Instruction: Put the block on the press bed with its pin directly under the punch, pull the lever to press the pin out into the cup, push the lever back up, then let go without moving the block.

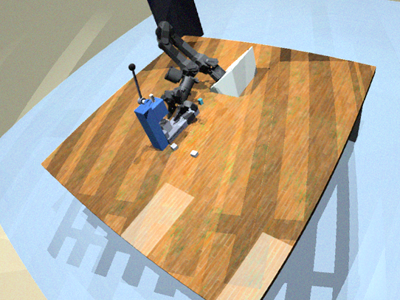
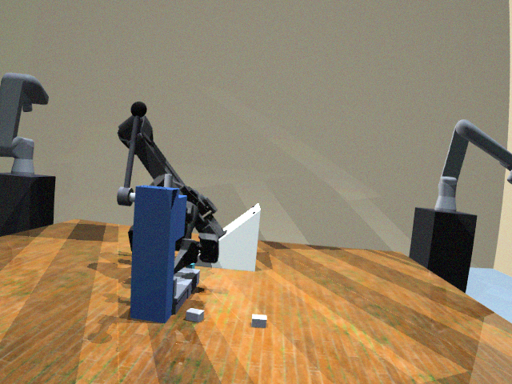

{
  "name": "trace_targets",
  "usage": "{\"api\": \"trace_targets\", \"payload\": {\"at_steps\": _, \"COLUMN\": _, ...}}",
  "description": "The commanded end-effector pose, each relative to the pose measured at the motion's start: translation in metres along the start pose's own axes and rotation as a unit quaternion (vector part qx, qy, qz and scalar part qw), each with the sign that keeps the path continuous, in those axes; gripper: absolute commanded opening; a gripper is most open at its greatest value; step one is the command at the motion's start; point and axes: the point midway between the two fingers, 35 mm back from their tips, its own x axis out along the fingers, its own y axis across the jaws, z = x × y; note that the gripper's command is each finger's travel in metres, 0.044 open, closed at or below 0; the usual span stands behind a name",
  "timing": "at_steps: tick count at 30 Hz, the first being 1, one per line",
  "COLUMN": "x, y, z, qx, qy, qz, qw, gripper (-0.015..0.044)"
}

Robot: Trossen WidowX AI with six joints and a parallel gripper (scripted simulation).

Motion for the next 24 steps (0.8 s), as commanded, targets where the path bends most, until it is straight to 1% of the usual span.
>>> {"api": "trace_targets", "payload": {"at_steps": 1, "x": -0.0002, "y": 0.0008, "z": -0.0021, "qx": -0.003, "qy": 0.001, "qz": 0.002, "qw": 1.0, "gripper": 0.0266}}
{"api": "trace_targets", "payload": {"at_steps": 2, "x": -0.0002, "y": 0.0008, "z": -0.0021, "qx": -0.003, "qy": 0.001, "qz": 0.002, "qw": 1.0, "gripper": 0.0293}}
{"api": "trace_targets", "payload": {"at_steps": 3, "x": -0.0002, "y": 0.0008, "z": -0.0021, "qx": -0.003, "qy": 0.001, "qz": 0.002, "qw": 1.0, "gripper": 0.03}}
{"api": "trace_targets", "payload": {"at_steps": 24, "x": 0.0, "y": 0.0004, "z": -0.0018, "qx": -0.001, "qy": 0.002, "qz": 0.001, "qw": 1.0, "gripper": 0.03}}
